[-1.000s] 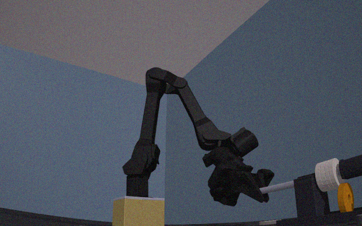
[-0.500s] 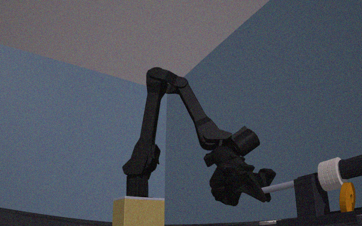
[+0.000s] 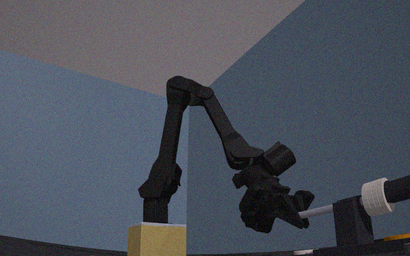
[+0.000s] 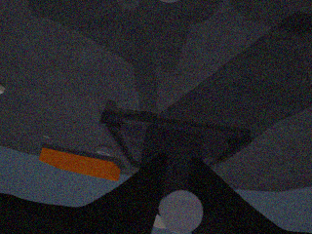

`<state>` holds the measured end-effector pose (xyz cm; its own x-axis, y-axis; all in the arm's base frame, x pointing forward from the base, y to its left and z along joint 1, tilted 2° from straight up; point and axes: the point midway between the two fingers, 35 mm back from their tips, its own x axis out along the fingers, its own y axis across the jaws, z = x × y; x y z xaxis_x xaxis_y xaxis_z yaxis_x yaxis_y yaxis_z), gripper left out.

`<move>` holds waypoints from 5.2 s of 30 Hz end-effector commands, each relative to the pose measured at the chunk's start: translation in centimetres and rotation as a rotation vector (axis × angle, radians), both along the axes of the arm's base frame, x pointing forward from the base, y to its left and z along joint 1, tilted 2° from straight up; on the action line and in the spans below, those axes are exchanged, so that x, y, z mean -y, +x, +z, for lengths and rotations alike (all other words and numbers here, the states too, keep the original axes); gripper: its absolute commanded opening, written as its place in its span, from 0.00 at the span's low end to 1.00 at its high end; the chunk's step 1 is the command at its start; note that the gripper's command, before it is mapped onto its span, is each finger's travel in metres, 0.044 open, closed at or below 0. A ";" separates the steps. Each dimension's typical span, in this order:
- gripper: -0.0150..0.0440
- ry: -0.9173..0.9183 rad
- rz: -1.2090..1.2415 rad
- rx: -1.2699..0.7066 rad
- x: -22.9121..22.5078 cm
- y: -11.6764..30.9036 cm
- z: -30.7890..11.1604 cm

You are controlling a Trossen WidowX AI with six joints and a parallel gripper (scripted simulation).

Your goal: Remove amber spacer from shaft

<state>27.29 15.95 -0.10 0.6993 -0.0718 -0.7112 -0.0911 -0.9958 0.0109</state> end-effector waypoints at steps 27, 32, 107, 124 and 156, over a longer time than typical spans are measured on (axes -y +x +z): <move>0.25 -0.001 -0.002 0.004 0.2 1.3 0.1; 0.25 -0.001 -0.002 0.004 0.2 1.4 0.1; 0.25 -0.001 -0.002 0.007 0.5 4.2 0.1; 0.25 -0.001 -0.002 0.008 0.5 4.9 0.2; 0.25 -0.001 -0.002 0.009 0.6 6.1 0.2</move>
